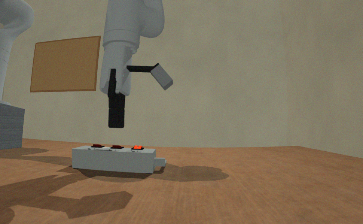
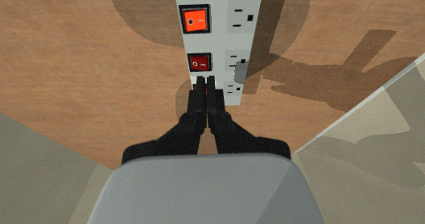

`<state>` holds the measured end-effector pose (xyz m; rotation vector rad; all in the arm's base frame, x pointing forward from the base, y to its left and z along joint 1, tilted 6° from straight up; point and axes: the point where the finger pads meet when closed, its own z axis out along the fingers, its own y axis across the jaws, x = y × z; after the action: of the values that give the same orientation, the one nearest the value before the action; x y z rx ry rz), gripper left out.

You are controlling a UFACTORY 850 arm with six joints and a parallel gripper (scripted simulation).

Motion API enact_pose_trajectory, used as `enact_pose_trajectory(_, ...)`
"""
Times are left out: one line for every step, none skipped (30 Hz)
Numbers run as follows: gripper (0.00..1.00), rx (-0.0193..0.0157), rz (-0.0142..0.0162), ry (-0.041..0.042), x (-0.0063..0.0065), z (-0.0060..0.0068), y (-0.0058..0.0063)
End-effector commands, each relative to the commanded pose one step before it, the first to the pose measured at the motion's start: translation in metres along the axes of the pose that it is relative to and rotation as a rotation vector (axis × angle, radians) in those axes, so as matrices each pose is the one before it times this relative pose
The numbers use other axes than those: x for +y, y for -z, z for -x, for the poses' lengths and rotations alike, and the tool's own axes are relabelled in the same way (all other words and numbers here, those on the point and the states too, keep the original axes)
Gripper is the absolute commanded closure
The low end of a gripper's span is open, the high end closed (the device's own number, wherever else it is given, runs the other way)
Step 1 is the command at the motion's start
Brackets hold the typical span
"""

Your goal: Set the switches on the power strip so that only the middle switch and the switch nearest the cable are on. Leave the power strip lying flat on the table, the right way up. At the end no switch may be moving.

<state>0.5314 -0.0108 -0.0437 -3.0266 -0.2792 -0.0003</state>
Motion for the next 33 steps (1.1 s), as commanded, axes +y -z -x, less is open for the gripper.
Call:
enact_pose_trajectory(1.0, 0.00206, -0.00008, 0.00005, 0.00019, -0.00075, -0.00562)
enact_pose_trajectory(1.0, 0.0, 0.0, 0.0, 0.0, 0.00003, -0.00171)
enact_pose_trajectory(1.0, -0.00001, 0.00002, 0.0, 0.0, 0.00004, -0.00171)
enact_pose_trajectory(1.0, 0.00001, -0.00002, 0.0, 0.0, 0.00002, -0.00164)
enact_pose_trajectory(1.0, 0.0, 0.0, 0.0, 0.0, 0.00003, -0.00164)
enact_pose_trajectory(1.0, -0.00001, 0.00002, 0.0, 0.0, 0.00003, -0.00162)
enact_pose_trajectory(1.0, 0.00001, -0.00002, 0.0, 0.0, 0.00002, -0.00153)
enact_pose_trajectory(1.0, 0.0, 0.0, 0.0, 0.0, 0.00003, -0.00151)
enact_pose_trajectory(1.0, -0.00001, 0.00002, 0.0, 0.0, 0.00003, -0.00148)
enact_pose_trajectory(1.0, 0.00001, -0.00001, 0.0, 0.0, 0.00002, -0.00138)
enact_pose_trajectory(1.0, 0.0, -0.00001, 0.0, 0.0, 0.00002, -0.00133)
enact_pose_trajectory(1.0, 0.0, 0.0, 0.0, 0.0, 0.0, 0.0)
enact_pose_trajectory(1.0, 0.0, 0.0, 0.0, 0.0, 0.0, 0.0)
enact_pose_trajectory(1.0, 0.0, 0.00001, 0.0, 0.0, 0.00002, -0.00128)
enact_pose_trajectory(1.0, -0.00001, 0.00001, 0.0, 0.0, 0.00003, -0.00122)
enact_pose_trajectory(1.0, 0.00001, -0.00001, 0.0, 0.0, 0.00001, -0.00112)
enact_pose_trajectory(1.0, 0.0, -0.00001, 0.0, 0.0, 0.00002, -0.00106)
enact_pose_trajectory(1.0, 0.0, 0.0, 0.0, 0.0, 0.00002, -0.00099)
enact_pose_trajectory(1.0, -0.00001, 0.00001, 0.0, 0.0, 0.00002, -0.00093)
enact_pose_trajectory(1.0, 0.0, 0.00001, 0.0, 0.0, 0.00002, -0.00085)
enact_pose_trajectory(1.0, 0.00001, -0.00001, 0.0, 0.0, 0.00001, -0.00075)
enact_pose_trajectory(1.0, 0.0, -0.00001, 0.0, 0.0, 0.00001, -0.00068)
enact_pose_trajectory(1.0, 0.0, 0.0, 0.0, 0.0, 0.00001, -0.00061)
enact_pose_trajectory(1.0, 0.0, 0.0, 0.0, 0.0, 0.00001, -0.00054)
enact_pose_trajectory(1.0, 0.0, 0.0, 0.0, 0.0, 0.00001, -0.00047)
enact_pose_trajectory(1.0, 0.0, 0.0, 0.0, 0.0, 0.00001, -0.0004)
enact_pose_trajectory(1.0, 0.0, 0.0, 0.0, 0.0, 0.00001, -0.00033)
enact_pose_trajectory(1.0, 0.0, 0.0, 0.0, 0.0, 0.00001, -0.00027)
enact_pose_trajectory(1.0, 0.0, 0.0, 0.0, 0.0, 0.0, 0.0)
enact_pose_trajectory(1.0, 0.0, 0.0, 0.0, 0.0, 0.0, 0.0)
enact_pose_trajectory(1.0, 0.0, 0.0, 0.0, 0.0, 0.0, -0.00021)
enact_pose_trajectory(1.0, 0.0, 0.0, 0.0, 0.0, 0.0, -0.00016)
enact_pose_trajectory(1.0, 0.0, 0.0, 0.0, 0.0, 0.0, -0.00011)
